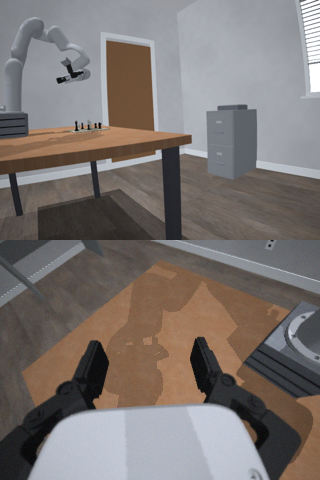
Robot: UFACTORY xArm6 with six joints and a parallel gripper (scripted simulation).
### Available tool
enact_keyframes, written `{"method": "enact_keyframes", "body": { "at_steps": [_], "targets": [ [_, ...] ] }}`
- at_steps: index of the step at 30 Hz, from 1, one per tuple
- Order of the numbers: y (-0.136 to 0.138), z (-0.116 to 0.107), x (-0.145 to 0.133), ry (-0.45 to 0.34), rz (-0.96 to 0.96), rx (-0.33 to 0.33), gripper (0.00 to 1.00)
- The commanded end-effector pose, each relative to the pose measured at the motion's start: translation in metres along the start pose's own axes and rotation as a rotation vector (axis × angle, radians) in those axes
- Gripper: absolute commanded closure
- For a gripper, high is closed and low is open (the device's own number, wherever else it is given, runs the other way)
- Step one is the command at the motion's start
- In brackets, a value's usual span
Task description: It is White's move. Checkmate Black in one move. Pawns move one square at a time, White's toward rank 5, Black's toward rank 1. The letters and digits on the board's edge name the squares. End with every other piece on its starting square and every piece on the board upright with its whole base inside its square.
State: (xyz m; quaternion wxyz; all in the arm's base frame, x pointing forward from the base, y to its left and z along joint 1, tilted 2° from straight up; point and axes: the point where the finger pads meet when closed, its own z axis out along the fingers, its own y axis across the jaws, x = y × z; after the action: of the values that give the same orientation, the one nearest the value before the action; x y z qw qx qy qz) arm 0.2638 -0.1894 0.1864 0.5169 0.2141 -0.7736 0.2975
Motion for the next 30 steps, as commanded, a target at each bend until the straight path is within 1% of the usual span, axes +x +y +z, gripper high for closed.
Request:
{"method": "enact_keyframes", "body": {
  "at_steps": [1,22,30],
  "targets": [
    [-0.0007,-0.0007,0.0005,-0.002,0.002,0.000,0.00],
    [-0.0006,-0.0008,0.0004,-0.003,-0.001,-0.001,0.00],
    [0.0014,-0.0030,-0.0013,-0.025,-0.052,-0.010,0.00]
  ]
}}
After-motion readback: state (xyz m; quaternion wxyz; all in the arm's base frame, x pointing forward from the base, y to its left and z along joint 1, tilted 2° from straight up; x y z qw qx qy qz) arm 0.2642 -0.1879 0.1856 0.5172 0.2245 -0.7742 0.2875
